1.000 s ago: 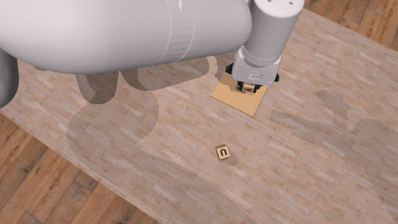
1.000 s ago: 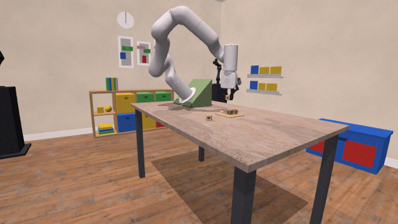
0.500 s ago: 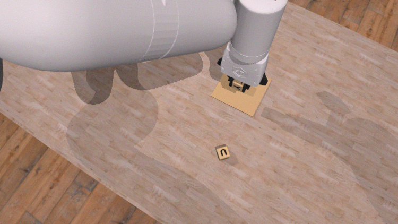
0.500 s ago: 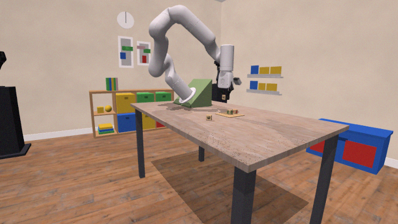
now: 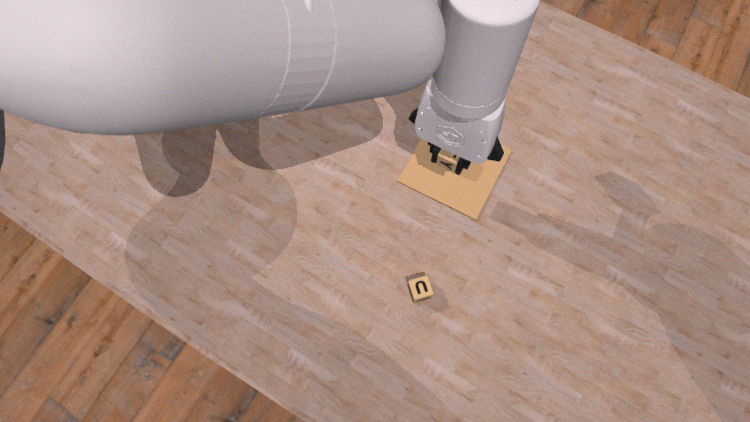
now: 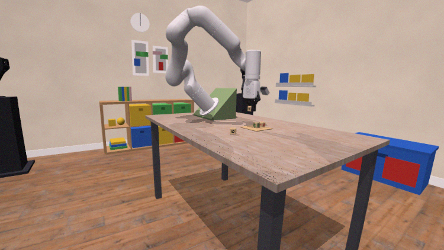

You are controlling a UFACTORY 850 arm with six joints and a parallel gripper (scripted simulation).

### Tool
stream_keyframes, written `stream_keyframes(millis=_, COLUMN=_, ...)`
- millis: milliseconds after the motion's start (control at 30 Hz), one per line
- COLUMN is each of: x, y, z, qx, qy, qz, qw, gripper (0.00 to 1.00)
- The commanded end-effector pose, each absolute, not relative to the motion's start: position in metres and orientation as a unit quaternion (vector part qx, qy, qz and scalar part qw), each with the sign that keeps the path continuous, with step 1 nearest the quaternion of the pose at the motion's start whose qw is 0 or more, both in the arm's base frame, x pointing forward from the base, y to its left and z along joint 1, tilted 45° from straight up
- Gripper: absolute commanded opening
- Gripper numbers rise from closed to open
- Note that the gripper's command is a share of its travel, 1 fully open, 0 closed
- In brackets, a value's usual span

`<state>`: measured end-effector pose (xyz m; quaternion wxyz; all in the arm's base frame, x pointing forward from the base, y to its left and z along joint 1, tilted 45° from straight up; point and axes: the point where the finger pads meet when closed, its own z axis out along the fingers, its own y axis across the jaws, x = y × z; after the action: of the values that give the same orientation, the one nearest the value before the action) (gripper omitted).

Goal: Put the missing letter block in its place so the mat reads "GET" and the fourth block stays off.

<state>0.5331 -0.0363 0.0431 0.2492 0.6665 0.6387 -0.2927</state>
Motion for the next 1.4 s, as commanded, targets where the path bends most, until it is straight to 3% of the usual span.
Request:
stream_keyframes(millis=0, x=0.534, y=-0.038, z=0.042, qx=0.667, qy=0.639, qz=-0.292, qw=0.25, gripper=0.27)
stream_keyframes(millis=800, x=0.527, y=-0.098, z=-0.019, qx=0.667, qy=0.639, qz=-0.292, qw=0.25, gripper=0.27)
stream_keyframes(millis=1367, x=0.526, y=-0.103, z=-0.024, qx=0.667, qy=0.639, qz=-0.292, qw=0.25, gripper=0.27)
